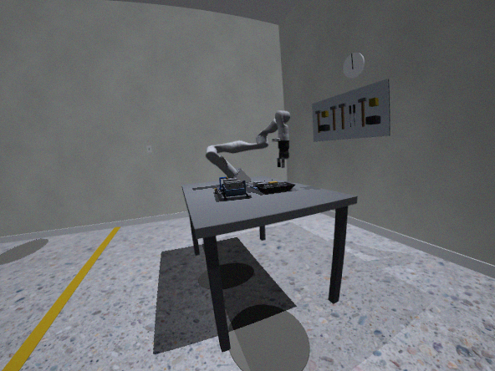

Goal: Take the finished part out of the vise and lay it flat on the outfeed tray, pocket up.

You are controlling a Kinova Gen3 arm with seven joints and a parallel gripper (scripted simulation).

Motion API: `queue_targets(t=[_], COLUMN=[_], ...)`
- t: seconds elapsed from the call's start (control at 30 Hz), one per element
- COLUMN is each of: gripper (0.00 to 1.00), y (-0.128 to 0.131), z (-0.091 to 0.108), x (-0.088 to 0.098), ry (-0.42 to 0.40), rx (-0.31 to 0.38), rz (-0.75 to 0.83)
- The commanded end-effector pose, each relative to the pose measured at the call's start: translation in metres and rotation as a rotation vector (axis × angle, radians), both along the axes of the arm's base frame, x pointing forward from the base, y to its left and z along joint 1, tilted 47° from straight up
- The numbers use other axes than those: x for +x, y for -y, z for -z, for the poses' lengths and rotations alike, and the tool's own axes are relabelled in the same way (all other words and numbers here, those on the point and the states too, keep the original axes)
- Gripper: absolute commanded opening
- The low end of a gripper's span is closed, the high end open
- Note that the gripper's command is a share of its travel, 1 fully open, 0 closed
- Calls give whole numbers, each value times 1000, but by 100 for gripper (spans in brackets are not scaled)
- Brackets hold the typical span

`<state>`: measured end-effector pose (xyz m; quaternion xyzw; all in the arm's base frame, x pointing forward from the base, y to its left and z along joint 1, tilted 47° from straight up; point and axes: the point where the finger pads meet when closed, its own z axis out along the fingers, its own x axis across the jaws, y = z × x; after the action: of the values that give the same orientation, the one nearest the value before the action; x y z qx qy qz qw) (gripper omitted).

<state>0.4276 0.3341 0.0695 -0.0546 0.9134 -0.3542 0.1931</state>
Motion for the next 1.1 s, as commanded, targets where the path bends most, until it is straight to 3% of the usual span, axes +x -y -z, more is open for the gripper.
queue_targets(t=[0.0, 0.4, 0.43, 1.07], gripper=[100, 100, 0, 0], y=[-10, -15, -15, -15], z=[-11, -17, -17, -17], x=[-3, -6, -6, -6], ry=[3, 3, 3, 3], rx=[11, 11, 11, 11], rz=[-8, -8, -8, -8])
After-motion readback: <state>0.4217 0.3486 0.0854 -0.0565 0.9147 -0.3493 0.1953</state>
